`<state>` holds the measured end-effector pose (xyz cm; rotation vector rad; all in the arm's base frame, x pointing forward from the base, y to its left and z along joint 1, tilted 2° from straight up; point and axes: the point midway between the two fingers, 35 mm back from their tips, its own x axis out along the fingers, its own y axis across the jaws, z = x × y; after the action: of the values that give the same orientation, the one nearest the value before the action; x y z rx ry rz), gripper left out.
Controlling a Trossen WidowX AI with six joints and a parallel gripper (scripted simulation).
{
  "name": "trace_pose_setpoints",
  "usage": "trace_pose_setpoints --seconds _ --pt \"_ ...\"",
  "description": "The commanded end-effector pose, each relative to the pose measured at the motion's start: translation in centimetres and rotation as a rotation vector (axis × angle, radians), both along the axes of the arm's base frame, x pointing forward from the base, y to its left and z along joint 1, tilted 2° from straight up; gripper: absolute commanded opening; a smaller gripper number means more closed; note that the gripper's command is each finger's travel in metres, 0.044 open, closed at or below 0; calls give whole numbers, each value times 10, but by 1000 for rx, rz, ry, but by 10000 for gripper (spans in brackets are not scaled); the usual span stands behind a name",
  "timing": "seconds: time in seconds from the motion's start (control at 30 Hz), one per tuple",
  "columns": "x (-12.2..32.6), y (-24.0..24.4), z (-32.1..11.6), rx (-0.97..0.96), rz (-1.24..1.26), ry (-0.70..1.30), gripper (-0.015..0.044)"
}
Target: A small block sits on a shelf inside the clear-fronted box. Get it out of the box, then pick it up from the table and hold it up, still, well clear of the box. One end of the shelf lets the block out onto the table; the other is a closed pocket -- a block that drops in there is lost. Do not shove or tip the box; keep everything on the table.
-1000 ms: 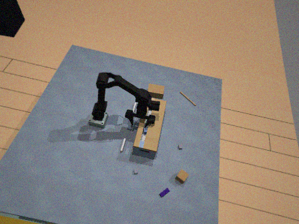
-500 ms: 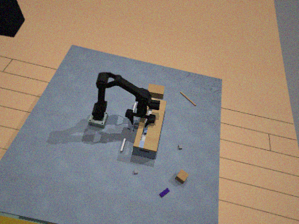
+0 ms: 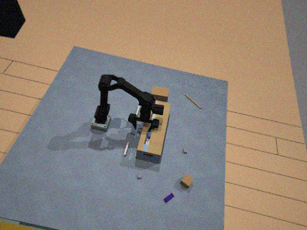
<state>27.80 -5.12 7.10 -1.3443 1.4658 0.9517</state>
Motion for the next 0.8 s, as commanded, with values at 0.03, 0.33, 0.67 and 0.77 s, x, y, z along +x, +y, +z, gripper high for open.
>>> trace_pose_setpoints --seconds 0.03,0.33,0.67,0.77 --pt "0 -6 0 -4 2 -2 400" --pt "-1 -15 0 -5 2 -2 400" --pt "-4 -35 -1 -7 2 -2 400" --pt "-4 -41 -1 -7 2 -2 400"
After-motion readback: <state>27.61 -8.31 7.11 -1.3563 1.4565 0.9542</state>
